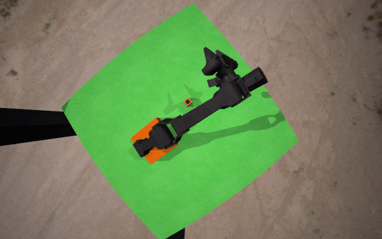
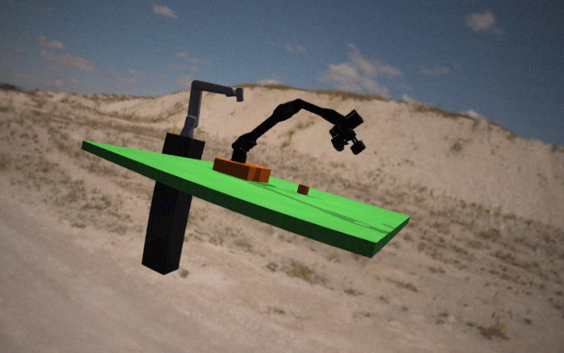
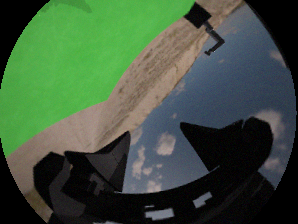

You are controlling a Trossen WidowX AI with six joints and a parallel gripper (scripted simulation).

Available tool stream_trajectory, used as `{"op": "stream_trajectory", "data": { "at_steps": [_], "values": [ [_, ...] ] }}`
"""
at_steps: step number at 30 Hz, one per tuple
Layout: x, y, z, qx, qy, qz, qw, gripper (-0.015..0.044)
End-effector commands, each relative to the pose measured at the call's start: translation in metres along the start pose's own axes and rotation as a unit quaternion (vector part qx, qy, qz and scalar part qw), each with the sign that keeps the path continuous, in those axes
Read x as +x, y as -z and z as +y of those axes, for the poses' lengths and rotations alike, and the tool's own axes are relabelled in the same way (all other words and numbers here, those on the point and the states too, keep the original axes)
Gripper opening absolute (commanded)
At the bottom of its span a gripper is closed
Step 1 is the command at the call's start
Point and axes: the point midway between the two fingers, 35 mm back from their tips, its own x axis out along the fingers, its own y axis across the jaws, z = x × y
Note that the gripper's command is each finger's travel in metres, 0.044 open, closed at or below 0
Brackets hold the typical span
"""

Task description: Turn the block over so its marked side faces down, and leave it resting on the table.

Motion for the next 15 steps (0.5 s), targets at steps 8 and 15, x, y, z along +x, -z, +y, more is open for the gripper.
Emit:
{"op": "stream_trajectory", "data": {
  "at_steps": [8, 15],
  "values": [
    [0.02, -0.041, 0.023, -0.231, -0.12, -0.089, 0.961, 0.044],
    [0.021, -0.103, 0.036, -0.457, -0.151, -0.28, 0.831, 0.044]
  ]
}}
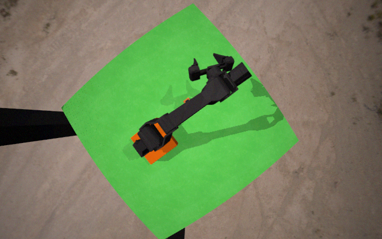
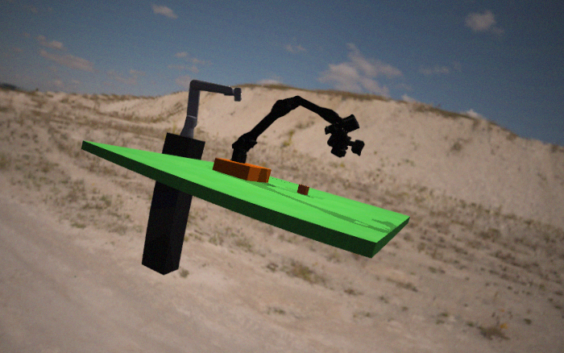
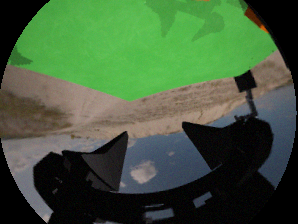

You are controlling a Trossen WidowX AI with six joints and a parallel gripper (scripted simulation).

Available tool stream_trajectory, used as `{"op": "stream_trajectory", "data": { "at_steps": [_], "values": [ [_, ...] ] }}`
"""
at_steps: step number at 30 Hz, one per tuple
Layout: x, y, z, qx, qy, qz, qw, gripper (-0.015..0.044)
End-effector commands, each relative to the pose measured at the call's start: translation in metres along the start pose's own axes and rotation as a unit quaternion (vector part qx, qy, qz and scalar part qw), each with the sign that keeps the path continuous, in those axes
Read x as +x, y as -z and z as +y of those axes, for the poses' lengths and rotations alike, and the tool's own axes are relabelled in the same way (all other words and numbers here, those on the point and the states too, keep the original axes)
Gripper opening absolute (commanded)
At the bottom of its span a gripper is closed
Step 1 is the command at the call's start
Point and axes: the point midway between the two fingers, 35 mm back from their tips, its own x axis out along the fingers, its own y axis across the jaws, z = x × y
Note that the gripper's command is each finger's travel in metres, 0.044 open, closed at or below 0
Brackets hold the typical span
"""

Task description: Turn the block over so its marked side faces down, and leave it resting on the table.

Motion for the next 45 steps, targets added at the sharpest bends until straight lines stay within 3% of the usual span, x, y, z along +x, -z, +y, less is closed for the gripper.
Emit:
{"op": "stream_trajectory", "data": {
  "at_steps": [1, 6, 11, 23, 36, 45],
  "values": [
    [0.01, -0.053, -0.029, -0.228, 0.013, -0.155, 0.961, 0.044],
    [0.004, -0.092, -0.058, -0.41, 0.096, -0.267, 0.867, 0.044],
    [-0.007, -0.114, -0.077, -0.508, 0.175, -0.316, 0.782, 0.044],
    [-0.05, -0.16, -0.125, -0.681, 0.441, -0.336, 0.478, 0.044],
    [-0.047, -0.158, -0.123, -0.682, 0.444, -0.335, 0.474, 0.044],
    [-0.033, -0.193, -0.122, -0.682, 0.444, -0.335, 0.474, 0.044]
  ]
}}
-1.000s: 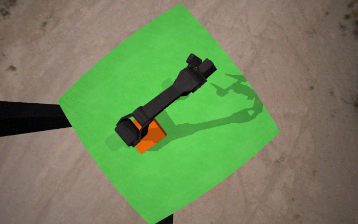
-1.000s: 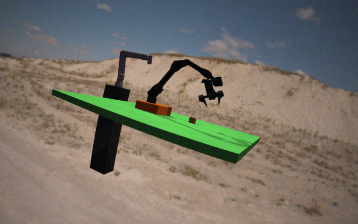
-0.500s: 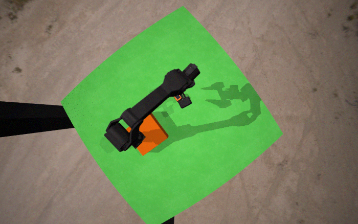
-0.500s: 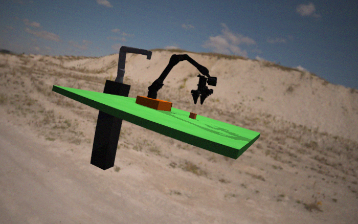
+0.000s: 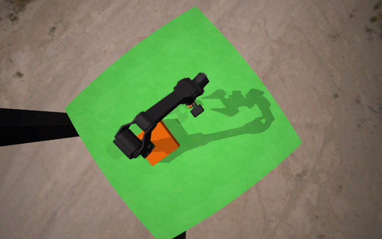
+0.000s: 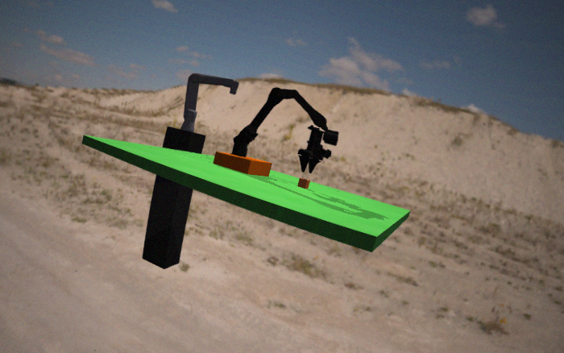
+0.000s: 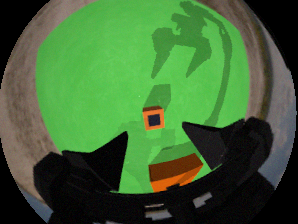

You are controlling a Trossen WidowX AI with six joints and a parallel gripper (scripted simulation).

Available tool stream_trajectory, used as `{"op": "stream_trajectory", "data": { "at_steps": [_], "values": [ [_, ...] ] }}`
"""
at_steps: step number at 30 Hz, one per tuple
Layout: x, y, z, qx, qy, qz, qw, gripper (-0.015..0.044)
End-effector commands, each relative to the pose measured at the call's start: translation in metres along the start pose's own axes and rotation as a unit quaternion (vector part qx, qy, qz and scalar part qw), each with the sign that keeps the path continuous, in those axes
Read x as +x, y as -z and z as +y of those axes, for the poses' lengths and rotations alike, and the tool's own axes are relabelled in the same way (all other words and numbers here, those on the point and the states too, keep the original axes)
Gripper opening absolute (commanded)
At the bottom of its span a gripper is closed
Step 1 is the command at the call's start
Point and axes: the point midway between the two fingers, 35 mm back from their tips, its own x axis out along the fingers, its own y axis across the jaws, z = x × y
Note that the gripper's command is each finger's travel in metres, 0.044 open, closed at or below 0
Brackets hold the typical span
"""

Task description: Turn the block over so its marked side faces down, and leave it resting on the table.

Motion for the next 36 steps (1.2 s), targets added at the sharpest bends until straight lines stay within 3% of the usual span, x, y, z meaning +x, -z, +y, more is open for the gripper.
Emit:
{"op": "stream_trajectory", "data": {
  "at_steps": [1, 27, 36],
  "values": [
    [0.01, 0.0, -0.001, -0.002, 0.002, -0.001, 1.0, 0.044],
    [0.051, 0.0, -0.002, -0.002, 0.002, -0.001, 1.0, 0.044],
    [0.051, 0.0, -0.002, -0.002, 0.002, -0.001, 1.0, 0.0204]
  ]
}}
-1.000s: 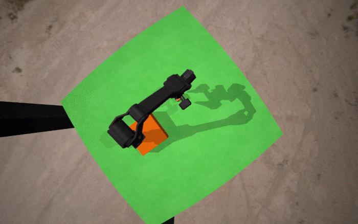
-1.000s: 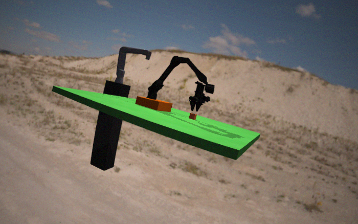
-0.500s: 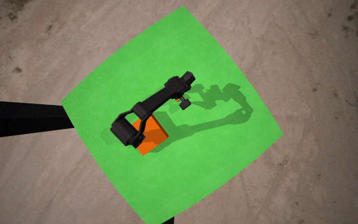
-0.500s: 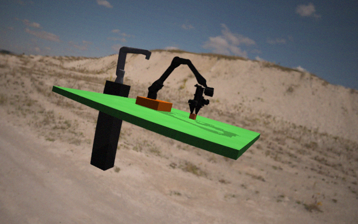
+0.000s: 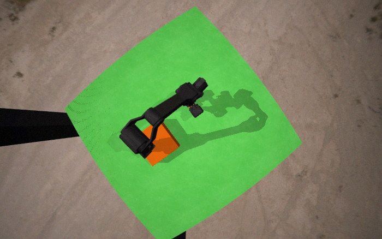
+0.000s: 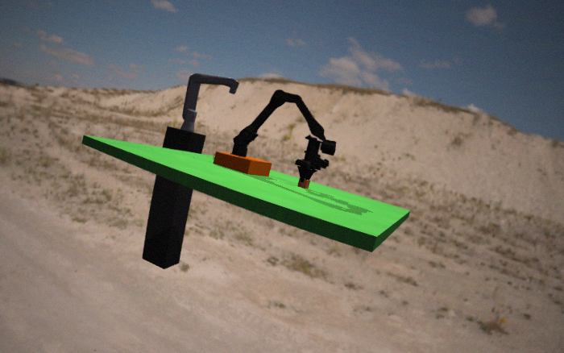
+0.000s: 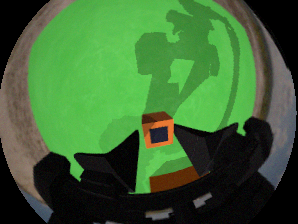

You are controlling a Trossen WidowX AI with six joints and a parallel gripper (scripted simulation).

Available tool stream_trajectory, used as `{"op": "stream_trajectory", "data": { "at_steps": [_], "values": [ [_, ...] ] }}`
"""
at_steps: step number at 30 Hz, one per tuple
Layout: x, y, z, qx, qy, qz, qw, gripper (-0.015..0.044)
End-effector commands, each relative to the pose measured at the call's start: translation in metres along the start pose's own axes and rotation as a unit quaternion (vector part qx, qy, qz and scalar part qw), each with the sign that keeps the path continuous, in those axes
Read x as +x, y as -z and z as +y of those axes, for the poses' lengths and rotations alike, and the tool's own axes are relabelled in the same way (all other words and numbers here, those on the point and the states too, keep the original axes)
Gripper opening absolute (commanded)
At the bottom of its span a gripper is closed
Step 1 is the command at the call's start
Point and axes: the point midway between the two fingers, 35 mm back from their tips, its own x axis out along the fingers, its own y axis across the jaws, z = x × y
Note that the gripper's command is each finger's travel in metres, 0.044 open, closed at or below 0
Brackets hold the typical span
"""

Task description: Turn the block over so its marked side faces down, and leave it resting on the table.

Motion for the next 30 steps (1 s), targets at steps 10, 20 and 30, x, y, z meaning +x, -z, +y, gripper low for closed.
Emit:
{"op": "stream_trajectory", "data": {
  "at_steps": [10, 20, 30],
  "values": [
    [0.001, 0.0, -0.001, -0.002, 0.001, 0.0, 1.0, 0.0137],
    [-0.004, 0.0, 0.0, -0.002, 0.001, 0.0, 1.0, 0.0031],
    [-0.028, 0.0, 0.0, -0.002, 0.002, -0.012, 1.0, 0.0]
  ]
}}
